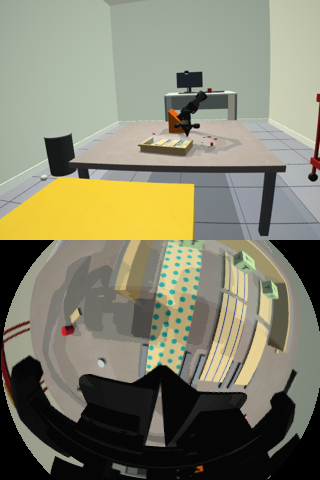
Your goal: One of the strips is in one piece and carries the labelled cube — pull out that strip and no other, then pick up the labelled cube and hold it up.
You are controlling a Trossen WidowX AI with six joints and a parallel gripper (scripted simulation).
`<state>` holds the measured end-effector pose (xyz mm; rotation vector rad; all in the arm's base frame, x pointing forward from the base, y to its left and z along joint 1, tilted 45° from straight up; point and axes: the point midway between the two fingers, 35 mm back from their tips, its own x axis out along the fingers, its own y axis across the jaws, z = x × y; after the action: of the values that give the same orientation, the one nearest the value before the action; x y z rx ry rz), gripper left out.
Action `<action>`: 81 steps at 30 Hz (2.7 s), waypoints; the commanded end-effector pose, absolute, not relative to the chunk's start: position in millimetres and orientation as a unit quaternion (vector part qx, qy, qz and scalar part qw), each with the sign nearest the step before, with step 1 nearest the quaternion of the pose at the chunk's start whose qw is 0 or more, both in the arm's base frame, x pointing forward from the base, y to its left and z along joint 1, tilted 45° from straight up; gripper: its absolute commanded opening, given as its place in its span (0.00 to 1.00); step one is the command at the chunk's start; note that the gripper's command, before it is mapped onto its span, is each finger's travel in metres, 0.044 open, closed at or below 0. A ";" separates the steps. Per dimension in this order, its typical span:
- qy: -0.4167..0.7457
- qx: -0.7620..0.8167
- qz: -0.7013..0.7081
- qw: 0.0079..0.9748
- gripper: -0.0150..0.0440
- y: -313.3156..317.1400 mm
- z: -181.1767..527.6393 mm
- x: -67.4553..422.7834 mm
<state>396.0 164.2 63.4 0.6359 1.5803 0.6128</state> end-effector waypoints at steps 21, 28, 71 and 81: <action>0.691 0.276 0.265 0.613 0.25 190.9 31.2 388.2; 0.691 0.276 0.265 0.613 0.25 192.5 29.4 387.7; 0.691 0.277 0.265 0.613 0.25 194.4 27.5 387.7; 0.691 0.277 0.265 0.613 0.25 195.1 26.8 388.1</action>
<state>388.6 192.7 29.0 0.6419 1.5888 0.6118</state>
